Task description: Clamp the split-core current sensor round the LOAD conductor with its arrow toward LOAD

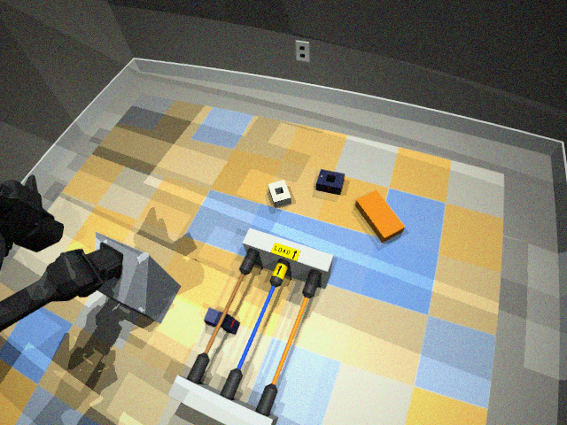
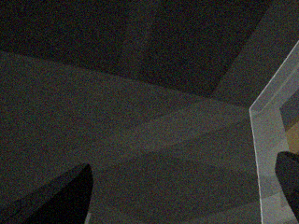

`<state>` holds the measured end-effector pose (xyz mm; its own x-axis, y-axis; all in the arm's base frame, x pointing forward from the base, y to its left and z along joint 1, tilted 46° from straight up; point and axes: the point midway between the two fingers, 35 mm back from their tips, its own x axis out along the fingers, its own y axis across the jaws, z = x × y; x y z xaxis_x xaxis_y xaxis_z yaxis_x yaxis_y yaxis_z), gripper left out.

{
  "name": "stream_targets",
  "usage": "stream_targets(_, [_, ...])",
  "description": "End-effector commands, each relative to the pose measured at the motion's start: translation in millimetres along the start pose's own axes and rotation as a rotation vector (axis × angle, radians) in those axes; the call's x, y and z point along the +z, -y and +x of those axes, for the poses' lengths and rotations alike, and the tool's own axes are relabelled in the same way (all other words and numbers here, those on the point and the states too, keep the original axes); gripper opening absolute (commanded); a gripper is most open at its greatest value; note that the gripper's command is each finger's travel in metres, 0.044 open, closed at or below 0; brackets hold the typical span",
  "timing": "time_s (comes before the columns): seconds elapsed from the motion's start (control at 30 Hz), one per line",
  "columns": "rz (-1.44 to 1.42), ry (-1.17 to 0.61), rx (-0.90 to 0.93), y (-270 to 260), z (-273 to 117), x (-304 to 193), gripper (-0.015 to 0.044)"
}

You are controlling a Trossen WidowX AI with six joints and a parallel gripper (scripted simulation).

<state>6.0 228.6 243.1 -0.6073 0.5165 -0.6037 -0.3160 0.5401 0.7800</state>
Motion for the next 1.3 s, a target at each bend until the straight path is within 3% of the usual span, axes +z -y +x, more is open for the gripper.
stream_targets(0.0, [-0.005,0.011,-0.002,1,-1,2,0.0426])
stream_targets(0.27, [-0.199,0.505,-0.138,47,-49,86,0.0440])
stream_targets(0.57, [-0.309,1.104,-0.447,101,-161,142,0.0440])
stream_targets(0.83, [-0.330,1.464,-0.735,131,-249,133,0.0440])
stream_targets(1.1, [-0.224,1.865,-1.116,157,-341,76,0.0440])
stream_targets(1.27, [-0.195,1.933,-1.187,159,-354,61,0.0440])
